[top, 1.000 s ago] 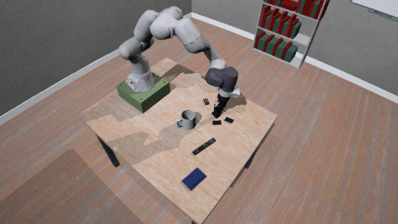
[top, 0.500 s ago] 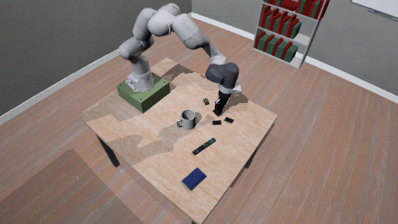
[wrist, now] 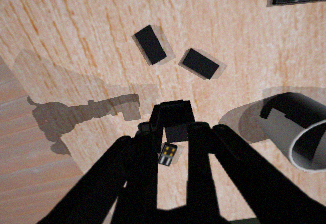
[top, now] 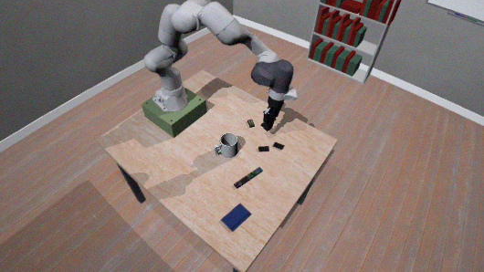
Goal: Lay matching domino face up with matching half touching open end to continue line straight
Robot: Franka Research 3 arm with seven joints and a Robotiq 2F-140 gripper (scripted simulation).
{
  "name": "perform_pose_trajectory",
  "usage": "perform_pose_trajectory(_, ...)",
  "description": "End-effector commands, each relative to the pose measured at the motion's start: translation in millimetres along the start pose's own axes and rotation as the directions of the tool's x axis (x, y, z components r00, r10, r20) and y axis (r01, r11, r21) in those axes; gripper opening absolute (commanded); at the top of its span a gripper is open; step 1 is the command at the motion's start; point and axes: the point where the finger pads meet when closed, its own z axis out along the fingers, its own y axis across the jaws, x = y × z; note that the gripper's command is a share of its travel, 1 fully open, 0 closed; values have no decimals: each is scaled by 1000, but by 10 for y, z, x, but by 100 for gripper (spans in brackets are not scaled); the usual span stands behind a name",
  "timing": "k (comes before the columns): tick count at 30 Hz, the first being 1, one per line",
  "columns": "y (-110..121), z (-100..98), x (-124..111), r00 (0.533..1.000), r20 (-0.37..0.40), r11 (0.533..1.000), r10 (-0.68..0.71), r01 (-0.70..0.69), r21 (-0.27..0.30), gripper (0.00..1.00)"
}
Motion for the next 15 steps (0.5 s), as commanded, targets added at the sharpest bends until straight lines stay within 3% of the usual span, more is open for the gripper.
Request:
perform_pose_trajectory(1, 35, -85, -99, 1000, 28, 1000, -7, 8, -9, 23)
perform_pose_trajectory(15, 35, -166, -109, 1000, 28, 1000, -7, 8, -9, 23)
